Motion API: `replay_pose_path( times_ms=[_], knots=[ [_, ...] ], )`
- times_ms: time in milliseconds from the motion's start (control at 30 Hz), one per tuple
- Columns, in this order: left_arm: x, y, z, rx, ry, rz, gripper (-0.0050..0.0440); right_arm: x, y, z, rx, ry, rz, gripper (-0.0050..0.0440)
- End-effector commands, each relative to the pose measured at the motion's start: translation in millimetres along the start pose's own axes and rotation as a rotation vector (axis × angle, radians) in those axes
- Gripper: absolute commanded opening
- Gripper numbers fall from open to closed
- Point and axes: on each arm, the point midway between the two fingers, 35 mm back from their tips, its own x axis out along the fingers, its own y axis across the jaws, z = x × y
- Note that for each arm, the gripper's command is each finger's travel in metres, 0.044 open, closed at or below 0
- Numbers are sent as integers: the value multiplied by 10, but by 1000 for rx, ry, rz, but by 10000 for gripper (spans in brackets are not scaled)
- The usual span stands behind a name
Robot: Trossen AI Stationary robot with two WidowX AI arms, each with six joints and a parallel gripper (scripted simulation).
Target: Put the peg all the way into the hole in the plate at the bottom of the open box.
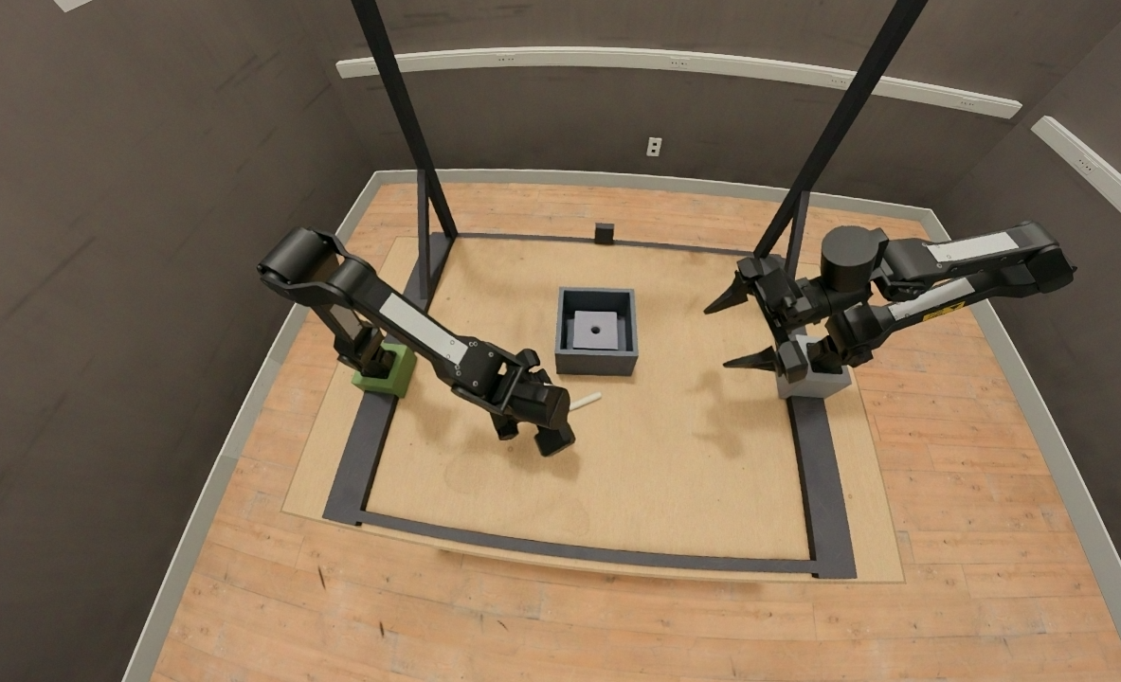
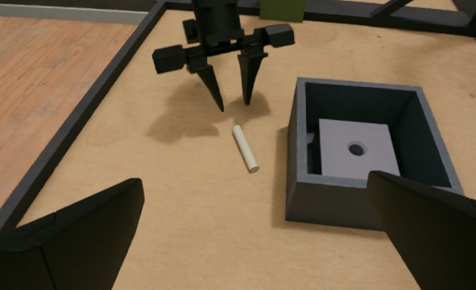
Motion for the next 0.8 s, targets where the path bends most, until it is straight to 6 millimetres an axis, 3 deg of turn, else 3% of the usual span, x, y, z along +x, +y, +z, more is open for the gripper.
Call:
replay_pose_path(
  times_ms=[0,767],
  knots=[
    [-15,20,7,-18,-18,10,440,-105,39,-105,-2,34,24,170],
    [-23,10,50,-13,-23,5,440,421,53,-108,0,21,18,170]
  ],
)
